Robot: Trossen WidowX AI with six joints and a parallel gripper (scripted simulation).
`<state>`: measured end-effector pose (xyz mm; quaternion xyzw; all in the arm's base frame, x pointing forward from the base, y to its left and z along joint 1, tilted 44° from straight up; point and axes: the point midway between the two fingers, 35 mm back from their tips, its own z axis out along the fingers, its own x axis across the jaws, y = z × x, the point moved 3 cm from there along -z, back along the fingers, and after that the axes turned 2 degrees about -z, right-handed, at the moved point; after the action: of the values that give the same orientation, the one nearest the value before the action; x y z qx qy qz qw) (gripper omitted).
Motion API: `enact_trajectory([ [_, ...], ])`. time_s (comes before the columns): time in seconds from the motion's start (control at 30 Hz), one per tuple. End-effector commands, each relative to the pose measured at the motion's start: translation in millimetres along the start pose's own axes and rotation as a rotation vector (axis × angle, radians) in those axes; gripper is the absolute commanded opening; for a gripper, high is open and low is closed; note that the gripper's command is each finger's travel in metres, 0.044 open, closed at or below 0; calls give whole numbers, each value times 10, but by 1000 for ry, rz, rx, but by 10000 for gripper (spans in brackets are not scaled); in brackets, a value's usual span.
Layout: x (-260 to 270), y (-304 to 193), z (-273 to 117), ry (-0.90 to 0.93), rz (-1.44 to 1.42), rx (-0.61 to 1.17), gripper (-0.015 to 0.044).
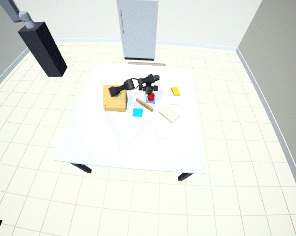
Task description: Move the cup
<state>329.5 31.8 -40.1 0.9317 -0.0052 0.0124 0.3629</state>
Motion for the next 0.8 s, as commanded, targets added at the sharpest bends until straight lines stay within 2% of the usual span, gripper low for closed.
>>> enact_trajectory([
  [0.0, -3, -13, 33, -5, 8, -12, 148],
  [0.77, 1, -18, 402, -5, 8, -13, 148],
])
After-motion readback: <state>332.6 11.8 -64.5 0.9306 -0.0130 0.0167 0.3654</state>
